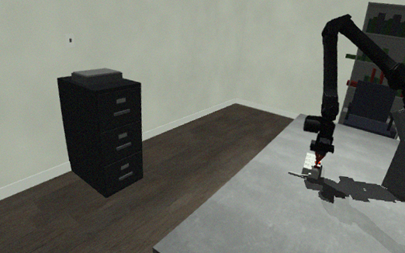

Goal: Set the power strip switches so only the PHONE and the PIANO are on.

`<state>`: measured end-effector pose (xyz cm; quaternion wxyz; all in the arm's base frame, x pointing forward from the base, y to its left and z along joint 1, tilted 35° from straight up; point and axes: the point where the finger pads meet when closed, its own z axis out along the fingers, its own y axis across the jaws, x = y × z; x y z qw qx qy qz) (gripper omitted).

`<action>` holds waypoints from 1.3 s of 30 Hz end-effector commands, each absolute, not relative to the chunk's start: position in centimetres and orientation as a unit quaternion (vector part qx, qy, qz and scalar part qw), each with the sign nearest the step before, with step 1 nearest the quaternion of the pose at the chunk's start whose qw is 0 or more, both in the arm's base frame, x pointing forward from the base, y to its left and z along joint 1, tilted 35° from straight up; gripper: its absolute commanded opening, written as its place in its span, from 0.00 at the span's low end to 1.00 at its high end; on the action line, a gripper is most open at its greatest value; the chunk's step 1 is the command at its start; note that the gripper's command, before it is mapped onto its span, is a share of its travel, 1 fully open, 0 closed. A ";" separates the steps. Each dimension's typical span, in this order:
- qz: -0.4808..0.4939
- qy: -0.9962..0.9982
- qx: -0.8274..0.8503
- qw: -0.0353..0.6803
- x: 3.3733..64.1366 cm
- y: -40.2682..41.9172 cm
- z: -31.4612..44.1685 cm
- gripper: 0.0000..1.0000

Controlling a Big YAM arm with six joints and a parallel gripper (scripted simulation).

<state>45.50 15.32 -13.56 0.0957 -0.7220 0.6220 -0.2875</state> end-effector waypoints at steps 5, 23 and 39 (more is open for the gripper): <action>-0.291 0.620 -0.721 0.107 46.1 15.5 -12.3 0.00; -0.289 0.619 -0.723 0.102 46.3 15.3 -13.9 0.00; -0.288 0.621 -0.722 0.099 46.6 14.8 -14.6 0.00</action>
